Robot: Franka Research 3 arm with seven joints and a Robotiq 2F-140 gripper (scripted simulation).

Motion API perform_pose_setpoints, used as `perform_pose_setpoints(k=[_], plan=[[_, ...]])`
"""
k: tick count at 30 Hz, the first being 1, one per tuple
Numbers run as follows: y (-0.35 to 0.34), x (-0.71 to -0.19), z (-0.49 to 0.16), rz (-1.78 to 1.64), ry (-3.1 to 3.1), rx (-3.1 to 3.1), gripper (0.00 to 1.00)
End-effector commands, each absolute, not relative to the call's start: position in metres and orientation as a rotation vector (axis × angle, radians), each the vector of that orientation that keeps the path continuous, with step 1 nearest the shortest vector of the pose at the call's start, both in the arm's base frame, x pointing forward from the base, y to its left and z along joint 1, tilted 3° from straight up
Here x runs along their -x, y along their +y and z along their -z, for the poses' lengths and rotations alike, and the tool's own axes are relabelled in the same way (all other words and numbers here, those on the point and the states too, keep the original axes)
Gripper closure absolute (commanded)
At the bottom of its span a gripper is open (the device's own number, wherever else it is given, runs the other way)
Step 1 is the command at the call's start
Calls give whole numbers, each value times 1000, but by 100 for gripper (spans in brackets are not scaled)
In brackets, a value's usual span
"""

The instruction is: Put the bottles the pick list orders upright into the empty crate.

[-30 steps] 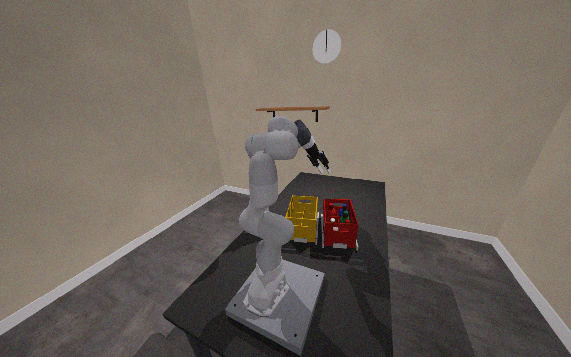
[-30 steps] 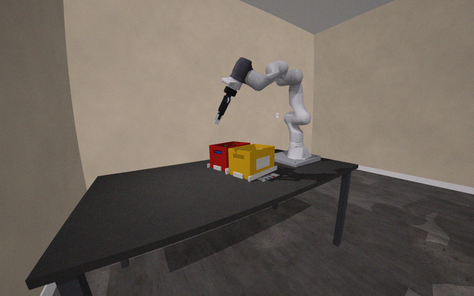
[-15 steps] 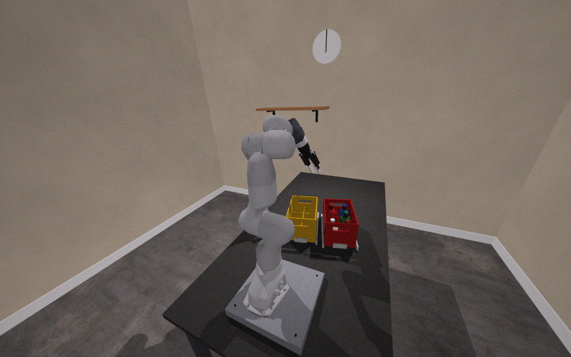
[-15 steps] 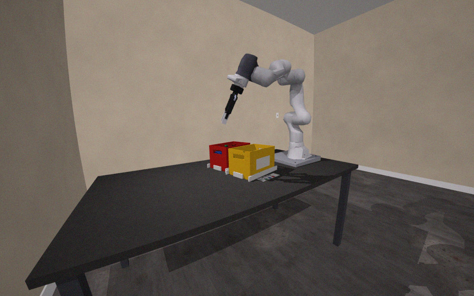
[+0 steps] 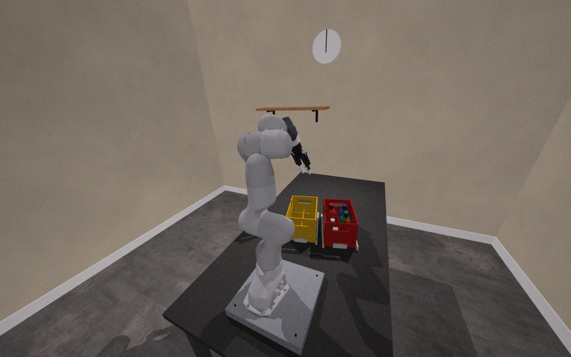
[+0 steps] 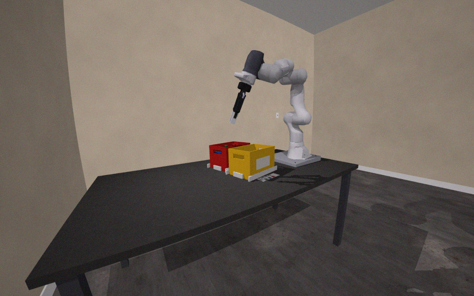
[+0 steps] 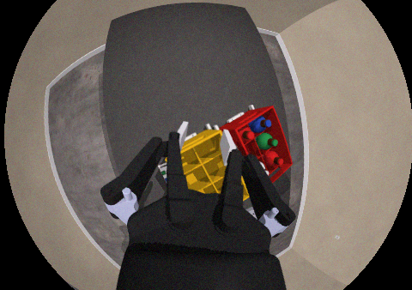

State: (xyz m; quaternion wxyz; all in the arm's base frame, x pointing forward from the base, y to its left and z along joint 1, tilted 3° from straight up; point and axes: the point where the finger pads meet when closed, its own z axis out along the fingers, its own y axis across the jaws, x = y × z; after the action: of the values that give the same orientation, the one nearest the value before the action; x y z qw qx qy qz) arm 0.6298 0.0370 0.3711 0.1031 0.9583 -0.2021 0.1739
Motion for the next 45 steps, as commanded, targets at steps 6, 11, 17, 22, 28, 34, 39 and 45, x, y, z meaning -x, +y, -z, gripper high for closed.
perform_pose_setpoints(k=[6, 11, 17, 22, 28, 34, 39, 45], plan=[[79, -607, -369, -494, -642, -2838, 62], [90, -601, -369, -446, -681, -2891, 62], [116, -585, -369, -434, -689, -2902, 62], [137, -573, -369, -434, -689, -2902, 62], [150, -563, -369, -360, -730, -2959, 62], [174, -545, -369, -360, -730, -2959, 62], [191, -533, -370, -360, -730, -2959, 62], [205, -519, -370, -272, -762, -3008, 62]])
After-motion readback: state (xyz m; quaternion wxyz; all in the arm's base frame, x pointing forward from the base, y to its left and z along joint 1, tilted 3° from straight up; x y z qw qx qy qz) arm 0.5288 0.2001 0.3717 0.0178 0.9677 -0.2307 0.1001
